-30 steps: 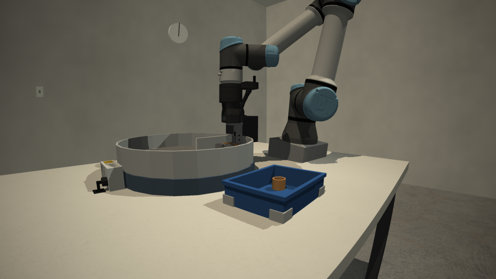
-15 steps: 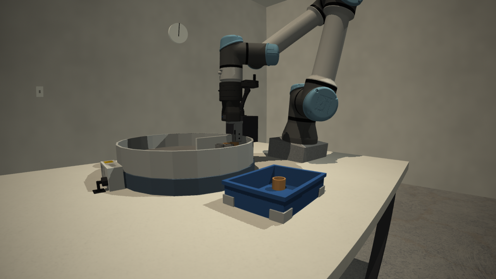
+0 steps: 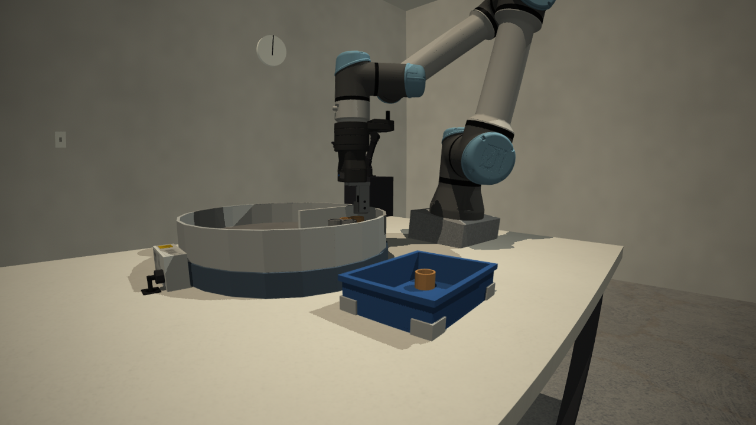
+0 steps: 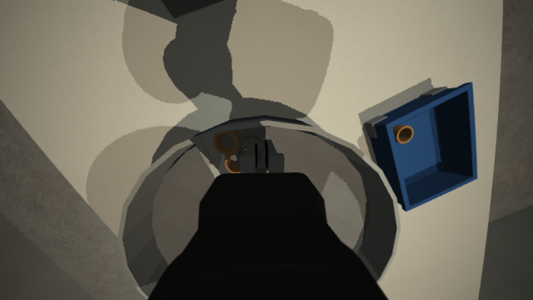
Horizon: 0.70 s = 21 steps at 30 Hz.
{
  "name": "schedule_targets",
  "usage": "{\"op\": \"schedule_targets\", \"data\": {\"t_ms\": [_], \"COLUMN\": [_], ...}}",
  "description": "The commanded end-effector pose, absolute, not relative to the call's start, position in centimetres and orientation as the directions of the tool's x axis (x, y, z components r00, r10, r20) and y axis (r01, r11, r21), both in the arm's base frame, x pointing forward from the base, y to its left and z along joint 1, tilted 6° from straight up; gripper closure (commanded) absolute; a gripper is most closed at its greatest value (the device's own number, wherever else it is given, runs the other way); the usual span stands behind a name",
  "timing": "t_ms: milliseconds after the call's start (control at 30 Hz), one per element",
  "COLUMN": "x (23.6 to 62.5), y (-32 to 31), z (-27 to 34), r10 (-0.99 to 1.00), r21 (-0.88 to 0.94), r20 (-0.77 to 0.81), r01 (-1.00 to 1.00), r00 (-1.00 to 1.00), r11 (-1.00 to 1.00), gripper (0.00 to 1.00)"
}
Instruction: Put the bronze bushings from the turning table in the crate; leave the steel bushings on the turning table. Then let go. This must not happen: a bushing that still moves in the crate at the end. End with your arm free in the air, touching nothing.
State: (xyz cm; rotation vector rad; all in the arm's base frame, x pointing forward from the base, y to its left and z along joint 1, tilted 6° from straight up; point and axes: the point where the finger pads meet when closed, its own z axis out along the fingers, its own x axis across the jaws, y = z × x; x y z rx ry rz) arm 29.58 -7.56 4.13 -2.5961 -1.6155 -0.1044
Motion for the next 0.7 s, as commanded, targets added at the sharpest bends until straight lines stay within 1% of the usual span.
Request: {"op": "schedule_targets", "data": {"t_ms": [0,433,600,667], "x": [29.6,29.6,29.6,29.6], "y": [-7.7,-7.7,-8.0,-8.0], "z": [4.7,4.8,7.7,7.7], "r10": [0.892,0.892,0.892,0.892], "r21": [-0.032,-0.032,-0.032,-0.032], "r20": [0.101,0.101,0.101,0.101], "r01": [0.897,0.897,0.897,0.897], "r00": [0.441,0.441,0.441,0.441], "r11": [-0.44,-0.44,-0.44,-0.44], "gripper": [1.0,1.0,1.0,1.0]}}
